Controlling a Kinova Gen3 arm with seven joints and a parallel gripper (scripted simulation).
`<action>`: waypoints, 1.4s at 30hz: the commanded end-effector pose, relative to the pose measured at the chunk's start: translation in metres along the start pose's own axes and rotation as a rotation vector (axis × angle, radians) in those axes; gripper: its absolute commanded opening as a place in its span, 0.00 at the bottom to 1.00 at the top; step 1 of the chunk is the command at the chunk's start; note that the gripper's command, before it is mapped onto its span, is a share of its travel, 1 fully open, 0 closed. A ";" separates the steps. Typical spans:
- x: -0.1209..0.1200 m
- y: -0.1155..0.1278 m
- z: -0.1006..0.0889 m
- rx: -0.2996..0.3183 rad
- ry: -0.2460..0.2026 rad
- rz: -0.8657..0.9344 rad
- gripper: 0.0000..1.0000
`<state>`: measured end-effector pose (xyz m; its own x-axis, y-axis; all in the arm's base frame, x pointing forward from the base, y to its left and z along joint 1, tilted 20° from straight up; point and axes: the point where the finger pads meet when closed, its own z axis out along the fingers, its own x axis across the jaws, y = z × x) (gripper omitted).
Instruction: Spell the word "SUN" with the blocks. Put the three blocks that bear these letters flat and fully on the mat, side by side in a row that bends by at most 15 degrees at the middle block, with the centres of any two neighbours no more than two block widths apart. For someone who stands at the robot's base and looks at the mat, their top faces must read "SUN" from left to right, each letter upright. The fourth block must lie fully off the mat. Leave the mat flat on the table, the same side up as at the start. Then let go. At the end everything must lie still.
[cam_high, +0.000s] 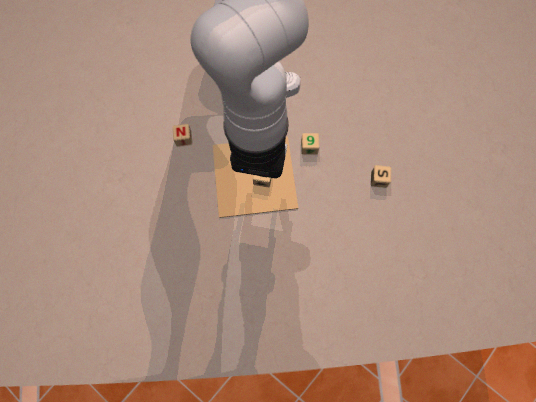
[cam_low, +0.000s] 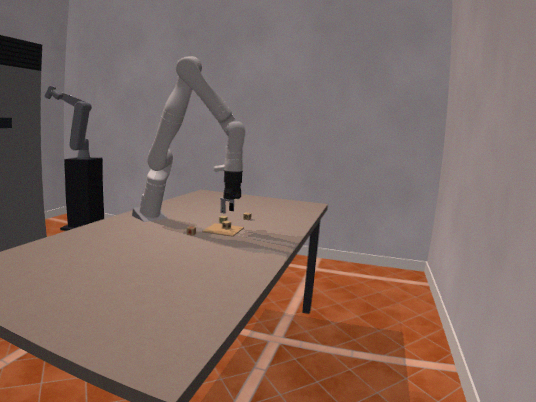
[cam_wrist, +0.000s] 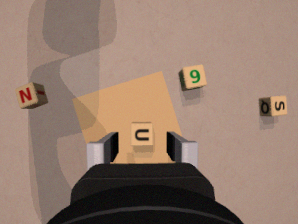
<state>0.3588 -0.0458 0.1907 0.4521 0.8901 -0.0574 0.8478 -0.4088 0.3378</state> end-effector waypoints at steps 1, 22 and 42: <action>0.000 -0.001 0.005 0.005 -0.002 -0.001 1.00; -0.001 -0.002 0.031 0.005 -0.002 -0.001 1.00; -0.001 -0.002 0.035 0.005 -0.002 -0.001 1.00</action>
<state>0.3667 -0.0530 0.1565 0.4521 0.8899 -0.0604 0.8500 -0.4092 0.3318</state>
